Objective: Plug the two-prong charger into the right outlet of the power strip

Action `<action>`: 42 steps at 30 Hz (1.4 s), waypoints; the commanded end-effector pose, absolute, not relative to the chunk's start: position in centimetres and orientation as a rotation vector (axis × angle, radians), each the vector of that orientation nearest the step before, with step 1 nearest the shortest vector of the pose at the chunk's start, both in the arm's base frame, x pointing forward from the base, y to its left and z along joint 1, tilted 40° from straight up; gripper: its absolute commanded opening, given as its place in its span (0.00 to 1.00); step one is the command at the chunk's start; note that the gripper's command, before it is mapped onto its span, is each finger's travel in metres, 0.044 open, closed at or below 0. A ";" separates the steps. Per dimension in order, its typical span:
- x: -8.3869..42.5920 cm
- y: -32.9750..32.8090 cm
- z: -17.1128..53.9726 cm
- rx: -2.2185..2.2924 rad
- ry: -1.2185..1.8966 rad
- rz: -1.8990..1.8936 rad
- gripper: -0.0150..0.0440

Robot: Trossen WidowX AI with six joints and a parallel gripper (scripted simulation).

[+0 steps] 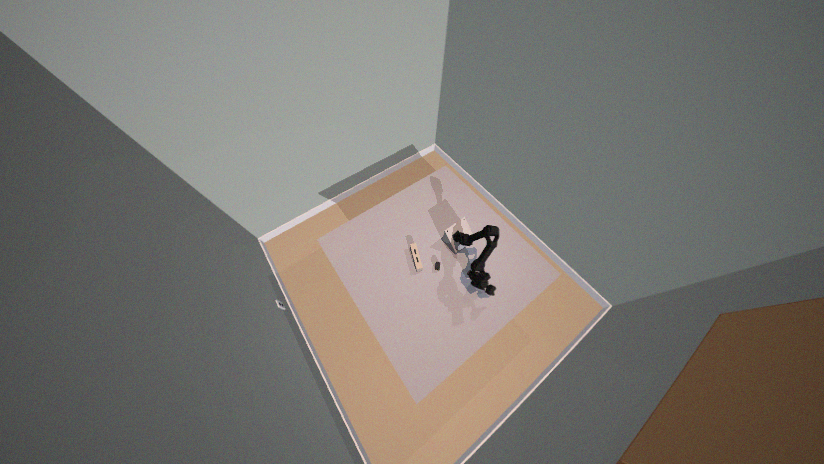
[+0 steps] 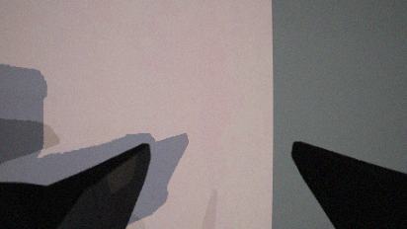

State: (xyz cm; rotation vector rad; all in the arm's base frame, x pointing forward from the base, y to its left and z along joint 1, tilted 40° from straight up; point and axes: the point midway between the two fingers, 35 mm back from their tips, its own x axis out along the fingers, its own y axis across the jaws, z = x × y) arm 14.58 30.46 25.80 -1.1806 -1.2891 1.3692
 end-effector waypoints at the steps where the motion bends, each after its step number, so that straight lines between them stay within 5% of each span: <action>1: 16.3 30.1 24.7 -1.177 -1.158 1.399 1.00; 42: 28.8 16.9 12.4 -0.854 0.142 1.346 1.00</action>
